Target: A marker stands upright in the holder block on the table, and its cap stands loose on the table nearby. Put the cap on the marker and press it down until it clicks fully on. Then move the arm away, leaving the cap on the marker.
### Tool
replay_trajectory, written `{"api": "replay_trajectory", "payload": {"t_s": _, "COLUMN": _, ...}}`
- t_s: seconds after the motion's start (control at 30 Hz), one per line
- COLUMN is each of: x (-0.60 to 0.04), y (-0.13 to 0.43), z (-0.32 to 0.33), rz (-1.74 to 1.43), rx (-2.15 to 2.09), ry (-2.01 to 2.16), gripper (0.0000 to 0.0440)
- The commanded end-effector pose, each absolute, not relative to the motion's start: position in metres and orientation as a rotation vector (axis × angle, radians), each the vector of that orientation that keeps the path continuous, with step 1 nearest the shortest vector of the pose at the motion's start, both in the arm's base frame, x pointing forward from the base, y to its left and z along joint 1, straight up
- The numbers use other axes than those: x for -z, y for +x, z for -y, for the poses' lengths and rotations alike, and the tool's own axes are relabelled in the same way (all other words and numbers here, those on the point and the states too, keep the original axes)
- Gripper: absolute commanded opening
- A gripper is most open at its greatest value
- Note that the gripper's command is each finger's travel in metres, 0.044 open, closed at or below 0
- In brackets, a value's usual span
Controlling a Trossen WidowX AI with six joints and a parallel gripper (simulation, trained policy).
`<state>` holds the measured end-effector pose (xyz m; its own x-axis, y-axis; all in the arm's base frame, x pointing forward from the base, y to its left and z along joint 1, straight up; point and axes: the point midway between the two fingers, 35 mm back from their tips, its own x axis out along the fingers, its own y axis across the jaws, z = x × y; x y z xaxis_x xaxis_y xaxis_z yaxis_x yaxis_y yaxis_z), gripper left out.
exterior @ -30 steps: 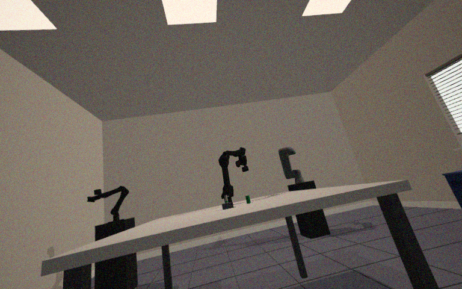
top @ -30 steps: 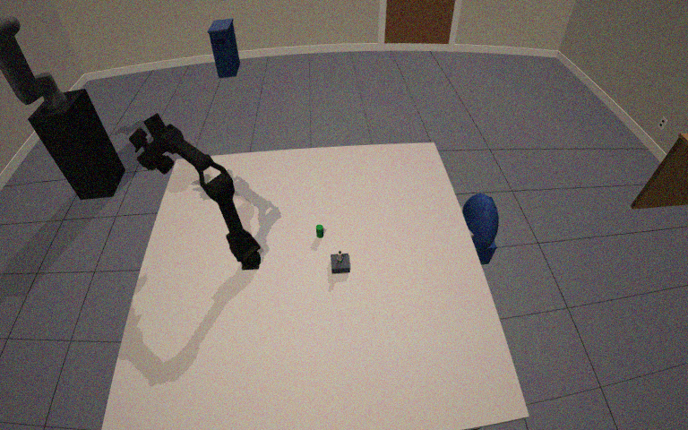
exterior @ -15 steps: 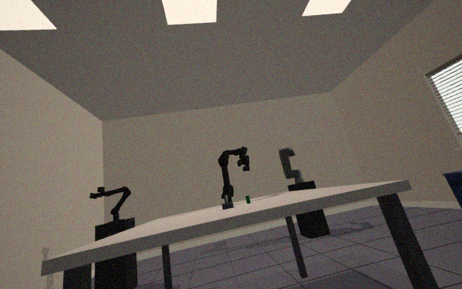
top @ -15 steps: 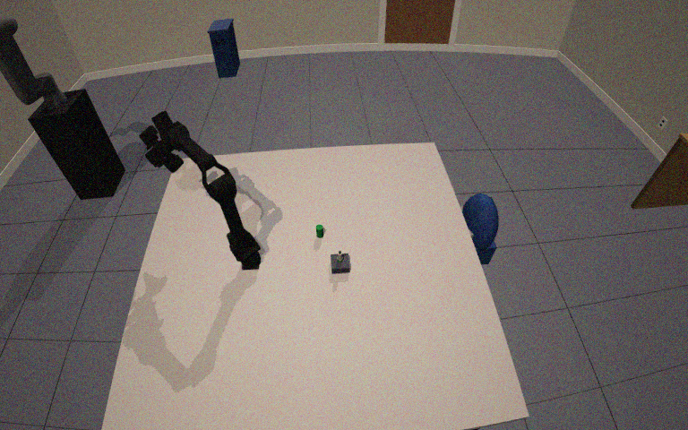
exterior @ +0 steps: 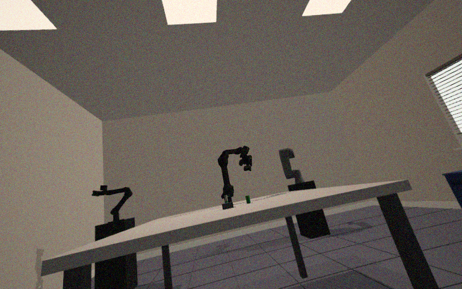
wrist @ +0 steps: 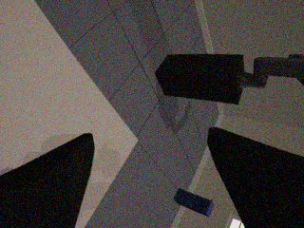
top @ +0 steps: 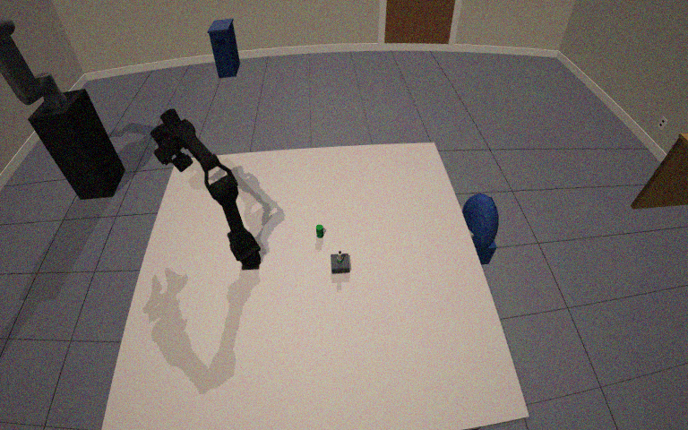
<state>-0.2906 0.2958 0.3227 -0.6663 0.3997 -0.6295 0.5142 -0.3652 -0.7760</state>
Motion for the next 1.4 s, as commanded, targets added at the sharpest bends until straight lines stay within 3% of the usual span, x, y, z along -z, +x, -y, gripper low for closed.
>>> {"api": "replay_trajectory", "payload": {"t_s": 0.0, "x": -0.322, "y": -0.279, "z": -0.298, "rz": -1.687, "rx": 2.225, "ry": 1.295, "gripper": 0.0315}}
{"api": "replay_trajectory", "payload": {"t_s": 1.37, "x": -0.288, "y": -0.172, "z": -0.327, "rz": -1.227, "rx": 2.372, "ry": 1.743, "gripper": 0.0319}}
